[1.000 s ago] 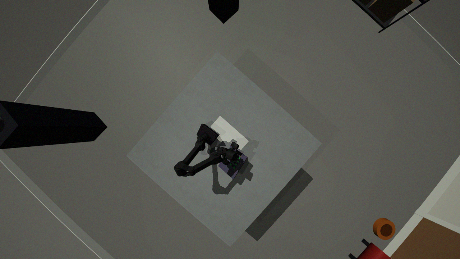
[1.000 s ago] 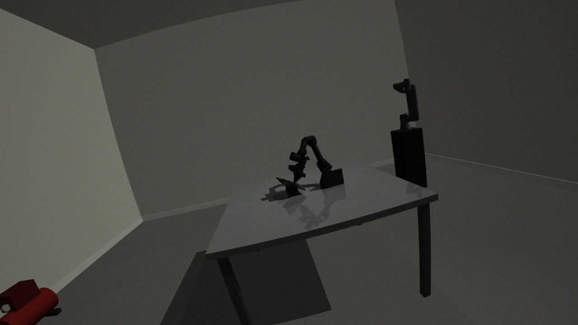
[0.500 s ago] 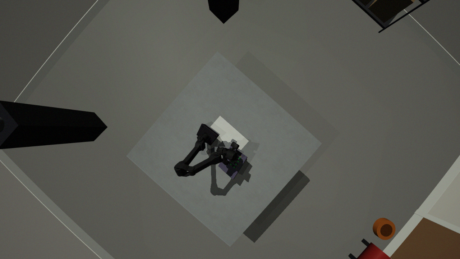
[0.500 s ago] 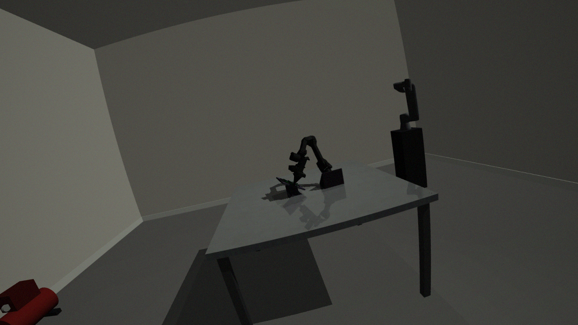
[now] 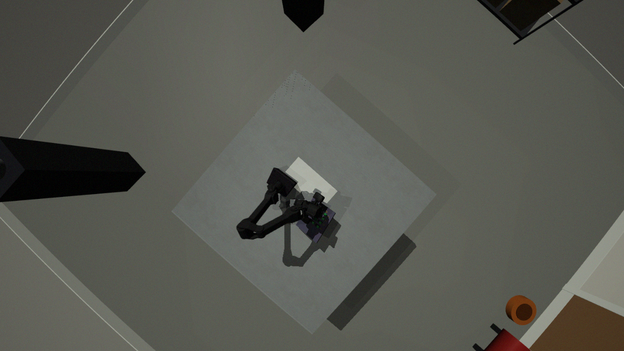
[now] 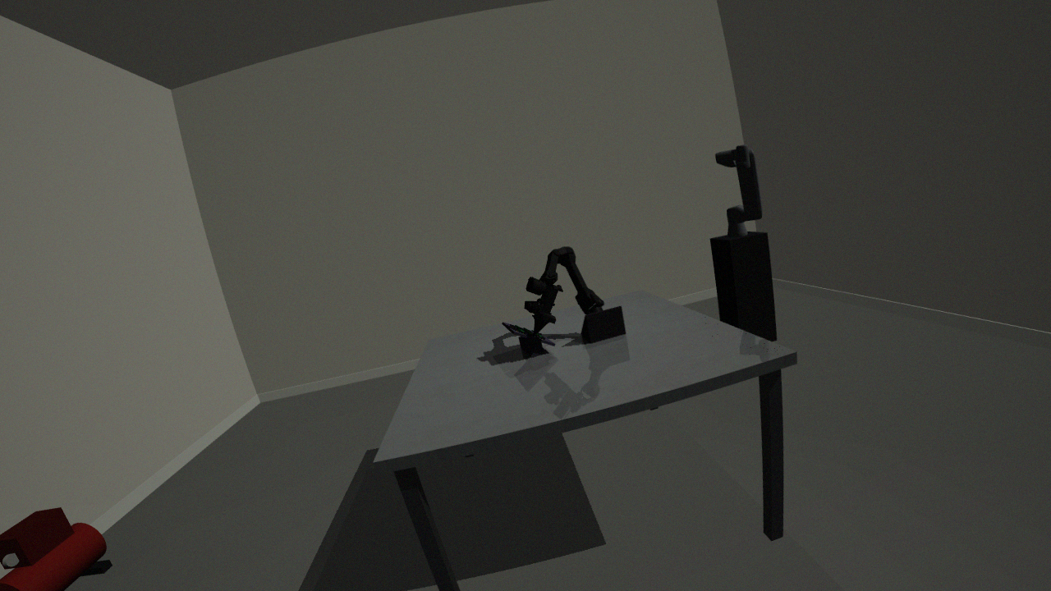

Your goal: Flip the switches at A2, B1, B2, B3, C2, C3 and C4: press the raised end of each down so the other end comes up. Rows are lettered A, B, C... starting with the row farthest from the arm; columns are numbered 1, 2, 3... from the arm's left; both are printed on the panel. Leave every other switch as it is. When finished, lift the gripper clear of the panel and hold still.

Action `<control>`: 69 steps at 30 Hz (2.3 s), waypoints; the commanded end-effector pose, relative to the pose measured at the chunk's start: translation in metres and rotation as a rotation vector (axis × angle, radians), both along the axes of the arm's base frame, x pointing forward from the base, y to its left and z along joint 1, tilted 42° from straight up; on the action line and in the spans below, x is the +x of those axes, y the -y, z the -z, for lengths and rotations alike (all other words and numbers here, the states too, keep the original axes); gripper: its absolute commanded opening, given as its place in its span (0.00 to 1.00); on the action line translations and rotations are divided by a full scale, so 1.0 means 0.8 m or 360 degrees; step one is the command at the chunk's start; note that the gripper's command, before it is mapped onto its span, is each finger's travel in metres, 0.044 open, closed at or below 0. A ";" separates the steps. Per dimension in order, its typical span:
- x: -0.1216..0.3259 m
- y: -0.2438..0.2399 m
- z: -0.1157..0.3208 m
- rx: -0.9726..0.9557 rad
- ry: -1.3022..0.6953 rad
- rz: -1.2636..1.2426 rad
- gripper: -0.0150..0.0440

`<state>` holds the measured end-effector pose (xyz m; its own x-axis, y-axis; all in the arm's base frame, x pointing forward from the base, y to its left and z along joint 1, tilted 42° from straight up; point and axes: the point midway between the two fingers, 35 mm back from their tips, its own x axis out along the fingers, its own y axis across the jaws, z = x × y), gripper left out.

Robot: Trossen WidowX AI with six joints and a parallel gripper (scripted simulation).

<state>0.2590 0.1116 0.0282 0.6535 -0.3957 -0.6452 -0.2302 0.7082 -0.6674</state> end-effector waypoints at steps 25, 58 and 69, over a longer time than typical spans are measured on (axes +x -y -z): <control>0.004 -0.004 -0.056 -0.0013 -0.0064 0.0049 0.25; 0.024 0.008 -0.036 -0.0013 -0.0062 0.0049 0.25; 0.024 0.008 -0.036 -0.0013 -0.0062 0.0049 0.25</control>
